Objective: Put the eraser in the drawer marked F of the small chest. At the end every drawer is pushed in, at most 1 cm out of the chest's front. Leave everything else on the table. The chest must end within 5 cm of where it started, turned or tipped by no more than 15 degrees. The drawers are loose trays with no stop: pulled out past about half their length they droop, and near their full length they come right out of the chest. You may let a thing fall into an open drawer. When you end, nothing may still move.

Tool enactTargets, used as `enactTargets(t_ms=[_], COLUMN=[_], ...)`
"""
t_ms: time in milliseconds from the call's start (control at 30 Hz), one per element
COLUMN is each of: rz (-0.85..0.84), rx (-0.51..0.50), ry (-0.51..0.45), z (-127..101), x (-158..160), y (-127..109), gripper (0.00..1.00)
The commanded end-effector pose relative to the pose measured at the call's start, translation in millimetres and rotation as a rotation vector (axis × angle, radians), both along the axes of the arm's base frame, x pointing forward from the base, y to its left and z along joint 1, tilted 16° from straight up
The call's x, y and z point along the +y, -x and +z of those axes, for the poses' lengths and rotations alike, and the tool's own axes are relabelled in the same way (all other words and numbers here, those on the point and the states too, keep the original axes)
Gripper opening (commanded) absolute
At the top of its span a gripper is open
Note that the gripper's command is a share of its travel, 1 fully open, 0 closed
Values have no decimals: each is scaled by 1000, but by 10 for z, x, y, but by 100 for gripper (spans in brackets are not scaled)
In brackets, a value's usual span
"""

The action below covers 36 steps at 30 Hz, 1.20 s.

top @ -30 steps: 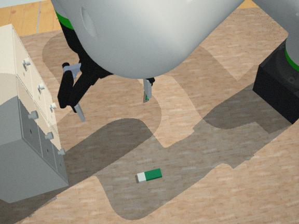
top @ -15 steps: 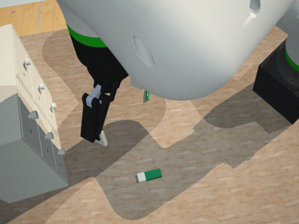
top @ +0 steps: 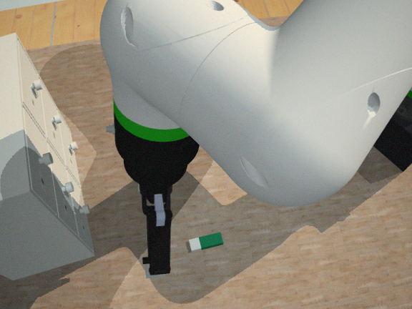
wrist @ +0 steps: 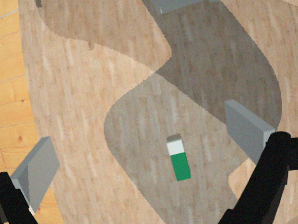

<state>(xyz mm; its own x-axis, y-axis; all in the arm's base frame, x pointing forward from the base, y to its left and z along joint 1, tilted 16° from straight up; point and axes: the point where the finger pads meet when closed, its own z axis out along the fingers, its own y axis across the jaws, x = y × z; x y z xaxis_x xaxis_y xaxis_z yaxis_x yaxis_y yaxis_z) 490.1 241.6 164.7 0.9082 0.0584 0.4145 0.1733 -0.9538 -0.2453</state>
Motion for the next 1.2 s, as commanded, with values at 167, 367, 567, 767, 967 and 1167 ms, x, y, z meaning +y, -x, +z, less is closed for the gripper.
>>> enactTargets(t_ms=[167, 367, 567, 767, 967, 1167], rz=[158, 62, -3, -4, -4, -4], rx=[-412, -591, -698, -697, -697, -697], ry=[-131, -74, -26, -25, -25, -25], z=[-186, -301, -349, -367, -435, -472], x=[90, -400, -606, -602, -584, -574], y=[-602, -778, -796, -799, -813, -820], gripper=[100, 100, 100, 100, 100, 100])
